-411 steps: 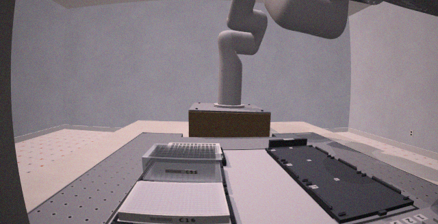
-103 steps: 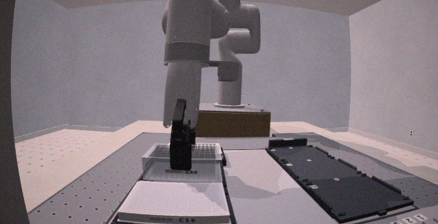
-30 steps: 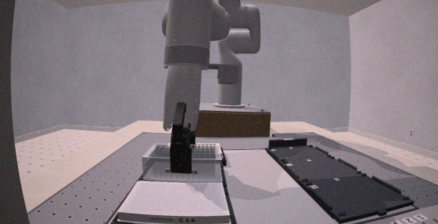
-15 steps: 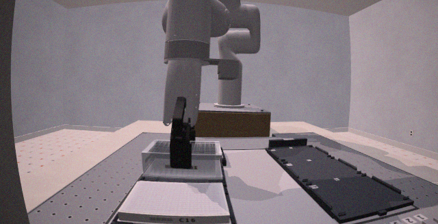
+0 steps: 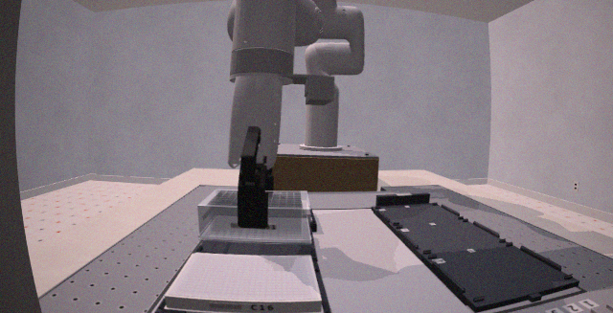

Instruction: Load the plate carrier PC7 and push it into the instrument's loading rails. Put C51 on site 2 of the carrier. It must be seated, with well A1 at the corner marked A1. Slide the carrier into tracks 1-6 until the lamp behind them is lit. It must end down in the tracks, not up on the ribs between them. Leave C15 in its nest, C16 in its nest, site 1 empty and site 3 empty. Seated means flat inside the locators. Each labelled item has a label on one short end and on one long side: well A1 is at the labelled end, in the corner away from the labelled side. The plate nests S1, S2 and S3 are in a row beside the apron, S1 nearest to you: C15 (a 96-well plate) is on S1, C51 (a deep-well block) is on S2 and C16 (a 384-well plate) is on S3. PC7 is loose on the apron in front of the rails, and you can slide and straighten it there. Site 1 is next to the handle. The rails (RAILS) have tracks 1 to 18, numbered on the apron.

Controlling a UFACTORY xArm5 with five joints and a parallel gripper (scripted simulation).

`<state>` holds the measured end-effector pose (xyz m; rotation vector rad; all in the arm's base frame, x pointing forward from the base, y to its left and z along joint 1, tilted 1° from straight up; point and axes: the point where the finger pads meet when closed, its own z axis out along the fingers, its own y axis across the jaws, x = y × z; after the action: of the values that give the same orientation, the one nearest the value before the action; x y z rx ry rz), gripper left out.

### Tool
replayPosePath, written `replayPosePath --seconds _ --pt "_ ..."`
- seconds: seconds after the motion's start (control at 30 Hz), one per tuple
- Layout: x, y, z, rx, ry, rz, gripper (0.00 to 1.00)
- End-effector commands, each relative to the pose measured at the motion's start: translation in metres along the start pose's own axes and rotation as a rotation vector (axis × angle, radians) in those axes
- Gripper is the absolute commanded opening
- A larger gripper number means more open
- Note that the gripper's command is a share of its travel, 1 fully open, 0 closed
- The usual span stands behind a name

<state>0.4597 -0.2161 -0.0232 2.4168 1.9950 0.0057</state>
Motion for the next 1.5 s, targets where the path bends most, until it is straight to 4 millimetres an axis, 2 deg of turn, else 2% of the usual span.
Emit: replayPosePath --seconds 0.0,0.3,1.47 --pt "0.0 0.001 -0.004 -0.004 -0.001 0.0 0.0" --pt "0.0 0.001 -0.005 -0.004 -0.001 0.0 0.0" --pt "-0.002 0.001 -0.057 -0.004 -0.001 0.0 0.0"
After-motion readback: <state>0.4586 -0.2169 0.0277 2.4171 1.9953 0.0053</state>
